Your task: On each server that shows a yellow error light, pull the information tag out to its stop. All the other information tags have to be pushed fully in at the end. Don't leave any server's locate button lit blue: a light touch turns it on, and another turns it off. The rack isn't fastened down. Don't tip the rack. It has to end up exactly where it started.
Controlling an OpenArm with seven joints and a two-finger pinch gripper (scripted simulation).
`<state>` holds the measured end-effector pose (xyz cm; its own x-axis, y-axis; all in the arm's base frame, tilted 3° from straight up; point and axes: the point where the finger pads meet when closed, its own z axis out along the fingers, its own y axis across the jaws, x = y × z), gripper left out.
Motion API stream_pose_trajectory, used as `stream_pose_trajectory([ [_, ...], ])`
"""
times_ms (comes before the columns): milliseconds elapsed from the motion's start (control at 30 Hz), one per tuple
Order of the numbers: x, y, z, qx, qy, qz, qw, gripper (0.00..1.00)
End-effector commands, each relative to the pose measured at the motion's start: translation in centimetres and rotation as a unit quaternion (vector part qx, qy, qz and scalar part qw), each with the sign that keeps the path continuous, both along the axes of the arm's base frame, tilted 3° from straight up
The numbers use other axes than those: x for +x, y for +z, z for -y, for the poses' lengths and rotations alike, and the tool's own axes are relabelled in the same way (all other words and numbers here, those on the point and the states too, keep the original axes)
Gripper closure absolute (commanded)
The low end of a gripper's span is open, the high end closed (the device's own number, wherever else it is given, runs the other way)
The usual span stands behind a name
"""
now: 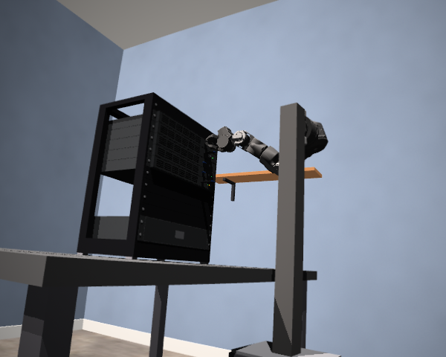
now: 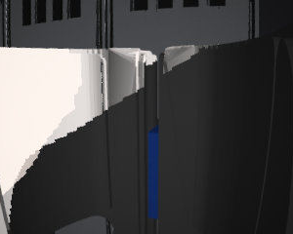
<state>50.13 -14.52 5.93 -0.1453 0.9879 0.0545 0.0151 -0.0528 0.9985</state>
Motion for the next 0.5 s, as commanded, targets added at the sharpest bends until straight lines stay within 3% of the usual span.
stream_pose_trajectory([
  [0,-0.4,0.21,-0.21,0.003,0.005,0.001,1.0,1.0],
  [467,-1.15,0.22,-0.14,0.003,0.005,0.001,1.0,1.0],
])
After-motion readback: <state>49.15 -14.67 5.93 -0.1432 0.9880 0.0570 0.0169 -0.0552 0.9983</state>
